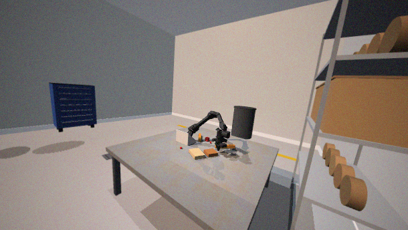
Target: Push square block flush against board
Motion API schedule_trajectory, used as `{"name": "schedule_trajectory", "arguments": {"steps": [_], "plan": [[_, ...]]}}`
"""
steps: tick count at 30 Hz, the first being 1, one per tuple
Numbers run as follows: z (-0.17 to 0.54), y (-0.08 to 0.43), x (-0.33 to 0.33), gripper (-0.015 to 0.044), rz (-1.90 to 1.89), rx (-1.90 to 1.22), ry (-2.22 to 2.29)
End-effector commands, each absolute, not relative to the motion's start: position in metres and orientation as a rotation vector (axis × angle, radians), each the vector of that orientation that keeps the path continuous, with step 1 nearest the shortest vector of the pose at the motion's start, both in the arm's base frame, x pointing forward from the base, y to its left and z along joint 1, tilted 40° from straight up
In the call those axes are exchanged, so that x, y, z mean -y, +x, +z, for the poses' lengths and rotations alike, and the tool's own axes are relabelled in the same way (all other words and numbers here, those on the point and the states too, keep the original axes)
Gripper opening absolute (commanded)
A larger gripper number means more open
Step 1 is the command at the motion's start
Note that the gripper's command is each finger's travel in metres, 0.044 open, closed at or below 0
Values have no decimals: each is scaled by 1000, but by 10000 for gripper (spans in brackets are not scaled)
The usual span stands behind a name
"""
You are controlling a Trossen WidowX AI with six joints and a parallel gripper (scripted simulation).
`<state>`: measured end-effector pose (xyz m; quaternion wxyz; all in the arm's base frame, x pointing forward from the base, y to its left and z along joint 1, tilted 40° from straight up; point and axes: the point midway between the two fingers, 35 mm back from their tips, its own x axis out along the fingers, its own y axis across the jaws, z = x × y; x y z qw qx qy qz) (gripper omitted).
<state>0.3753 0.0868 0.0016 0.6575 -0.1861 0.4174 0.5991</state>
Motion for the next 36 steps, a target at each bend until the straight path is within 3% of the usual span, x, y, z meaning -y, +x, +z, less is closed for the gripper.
{"name": "schedule_trajectory", "arguments": {"steps": [1,36], "plan": [[-13,368,-99,0,1371,-960,-408],[-32,358,-75,0,1370,-962,-410]]}}
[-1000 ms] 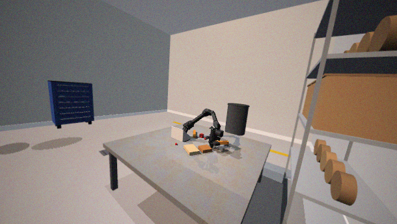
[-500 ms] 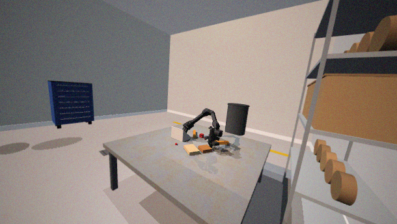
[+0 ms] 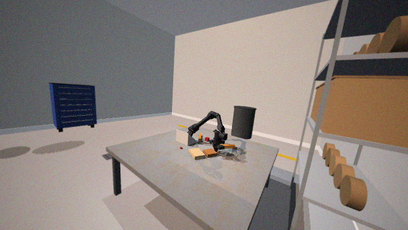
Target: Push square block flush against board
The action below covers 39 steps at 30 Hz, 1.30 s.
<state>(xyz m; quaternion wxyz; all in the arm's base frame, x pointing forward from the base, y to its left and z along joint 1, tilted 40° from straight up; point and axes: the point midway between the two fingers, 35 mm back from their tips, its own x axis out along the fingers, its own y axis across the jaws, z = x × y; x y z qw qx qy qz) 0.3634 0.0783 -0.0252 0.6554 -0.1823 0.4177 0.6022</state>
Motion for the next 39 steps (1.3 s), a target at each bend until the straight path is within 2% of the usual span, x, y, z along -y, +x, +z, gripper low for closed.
{"name": "schedule_trajectory", "arguments": {"steps": [1,14,39], "plan": [[-32,358,-75,0,1370,-962,-410],[-38,354,-67,0,1370,-962,-410],[-17,370,-95,0,1370,-961,-410]]}}
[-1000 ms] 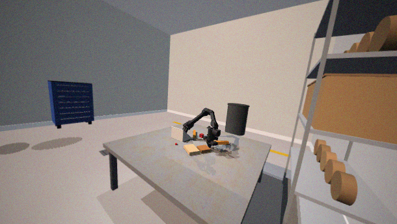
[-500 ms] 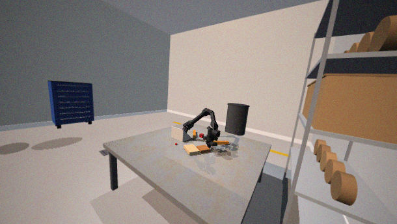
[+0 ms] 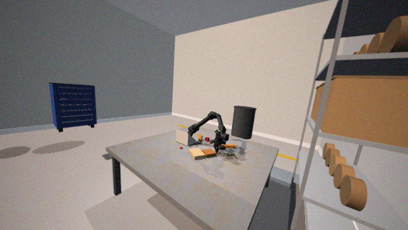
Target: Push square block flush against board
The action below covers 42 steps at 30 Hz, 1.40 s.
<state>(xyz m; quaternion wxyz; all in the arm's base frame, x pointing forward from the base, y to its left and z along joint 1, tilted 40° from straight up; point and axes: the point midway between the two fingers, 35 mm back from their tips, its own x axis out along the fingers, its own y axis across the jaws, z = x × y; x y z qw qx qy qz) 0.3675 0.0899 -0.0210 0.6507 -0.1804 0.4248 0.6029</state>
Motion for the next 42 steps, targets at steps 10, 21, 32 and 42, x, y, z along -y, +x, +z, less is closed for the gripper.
{"name": "schedule_trajectory", "arguments": {"steps": [10,21,32,42], "plan": [[-8,376,-106,0,1371,-959,-408],[31,379,-68,0,1370,-961,-410],[-16,363,-76,0,1375,-956,-416],[-27,360,-82,0,1375,-956,-415]]}}
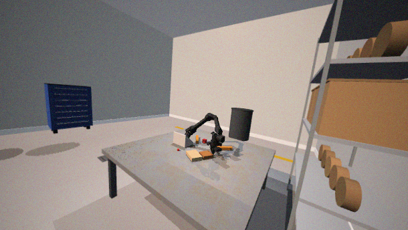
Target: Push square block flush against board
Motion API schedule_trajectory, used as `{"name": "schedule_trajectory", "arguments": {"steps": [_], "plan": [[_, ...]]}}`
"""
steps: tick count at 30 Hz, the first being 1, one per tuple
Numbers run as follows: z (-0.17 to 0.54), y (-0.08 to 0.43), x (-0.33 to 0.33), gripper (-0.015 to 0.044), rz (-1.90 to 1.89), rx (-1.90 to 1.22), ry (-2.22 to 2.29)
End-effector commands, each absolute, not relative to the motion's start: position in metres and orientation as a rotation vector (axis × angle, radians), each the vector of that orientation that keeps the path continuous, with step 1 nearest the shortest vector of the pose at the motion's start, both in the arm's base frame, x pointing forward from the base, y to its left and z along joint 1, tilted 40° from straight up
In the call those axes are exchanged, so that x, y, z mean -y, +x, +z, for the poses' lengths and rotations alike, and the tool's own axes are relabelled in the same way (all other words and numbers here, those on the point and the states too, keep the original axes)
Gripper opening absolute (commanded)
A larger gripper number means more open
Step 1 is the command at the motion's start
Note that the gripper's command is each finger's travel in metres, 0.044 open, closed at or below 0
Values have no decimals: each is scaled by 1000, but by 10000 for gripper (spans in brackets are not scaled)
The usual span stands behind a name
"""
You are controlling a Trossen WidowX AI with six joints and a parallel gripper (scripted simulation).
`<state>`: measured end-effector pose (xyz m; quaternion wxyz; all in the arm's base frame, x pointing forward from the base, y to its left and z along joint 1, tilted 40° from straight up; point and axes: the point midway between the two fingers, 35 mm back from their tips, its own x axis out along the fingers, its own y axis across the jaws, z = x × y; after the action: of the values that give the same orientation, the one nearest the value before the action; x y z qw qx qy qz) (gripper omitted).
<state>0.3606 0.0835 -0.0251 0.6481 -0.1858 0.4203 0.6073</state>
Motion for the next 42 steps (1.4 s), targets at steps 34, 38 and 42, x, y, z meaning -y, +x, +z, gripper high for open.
{"name": "schedule_trajectory", "arguments": {"steps": [34,38,42], "plan": [[-47,351,-56,0,1372,-959,-418],[-49,350,-53,0,1372,-959,-419],[-47,351,-55,0,1372,-959,-419]]}}
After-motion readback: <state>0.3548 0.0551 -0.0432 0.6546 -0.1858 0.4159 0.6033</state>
